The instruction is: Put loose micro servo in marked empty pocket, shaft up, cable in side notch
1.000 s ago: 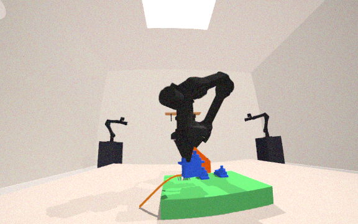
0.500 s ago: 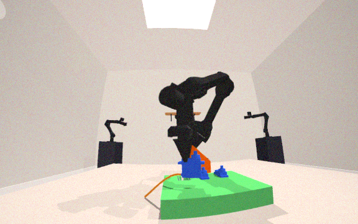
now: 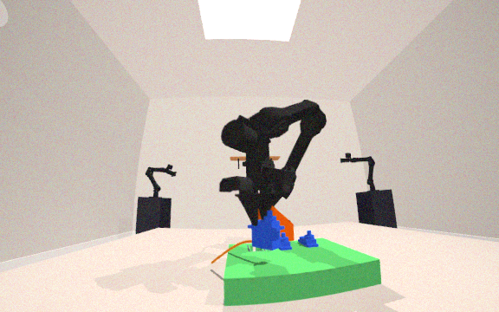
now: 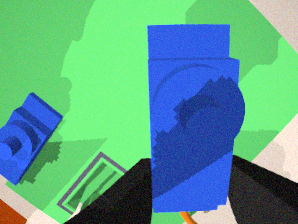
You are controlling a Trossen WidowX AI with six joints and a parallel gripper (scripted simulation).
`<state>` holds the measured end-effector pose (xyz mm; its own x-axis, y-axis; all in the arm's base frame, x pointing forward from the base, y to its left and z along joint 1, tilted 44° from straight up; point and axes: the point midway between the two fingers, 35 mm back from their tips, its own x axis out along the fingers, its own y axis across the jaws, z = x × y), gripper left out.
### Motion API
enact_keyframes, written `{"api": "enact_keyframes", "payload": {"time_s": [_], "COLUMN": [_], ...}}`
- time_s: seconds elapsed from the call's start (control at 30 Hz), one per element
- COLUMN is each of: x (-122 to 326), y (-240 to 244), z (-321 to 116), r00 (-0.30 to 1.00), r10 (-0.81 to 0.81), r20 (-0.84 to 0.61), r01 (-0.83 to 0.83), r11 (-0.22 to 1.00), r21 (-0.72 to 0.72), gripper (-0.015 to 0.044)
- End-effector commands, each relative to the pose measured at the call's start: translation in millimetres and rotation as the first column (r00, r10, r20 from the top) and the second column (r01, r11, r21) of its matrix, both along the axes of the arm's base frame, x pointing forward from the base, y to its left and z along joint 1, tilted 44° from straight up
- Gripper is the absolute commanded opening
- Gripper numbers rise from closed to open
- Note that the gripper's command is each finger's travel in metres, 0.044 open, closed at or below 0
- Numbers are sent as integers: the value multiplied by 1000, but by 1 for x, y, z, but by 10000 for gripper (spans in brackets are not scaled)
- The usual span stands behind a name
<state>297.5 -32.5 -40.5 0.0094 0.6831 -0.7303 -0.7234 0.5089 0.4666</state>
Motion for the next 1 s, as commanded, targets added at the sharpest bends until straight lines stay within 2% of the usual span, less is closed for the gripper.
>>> {"api": "enact_keyframes", "payload": {"time_s": [0.0, 0.27, 0.53, 0.8, 0.97], "x": [0, 0, 0, -2, -18], "y": [-1, -1, -1, -1, -2], "z": [0, 0, 0, 0, -1], "r00": [991, 916, 776, 761, 760], "r10": [-99, -293, -460, -473, -473], "r20": [-93, -274, -432, -444, -445], "r01": [99, 293, 462, 475, 475], "r11": [995, 955, 880, 872, 872], "r21": [-6, -41, -109, -116, -117], "gripper": [0, 0, 0, 0, 0]}}
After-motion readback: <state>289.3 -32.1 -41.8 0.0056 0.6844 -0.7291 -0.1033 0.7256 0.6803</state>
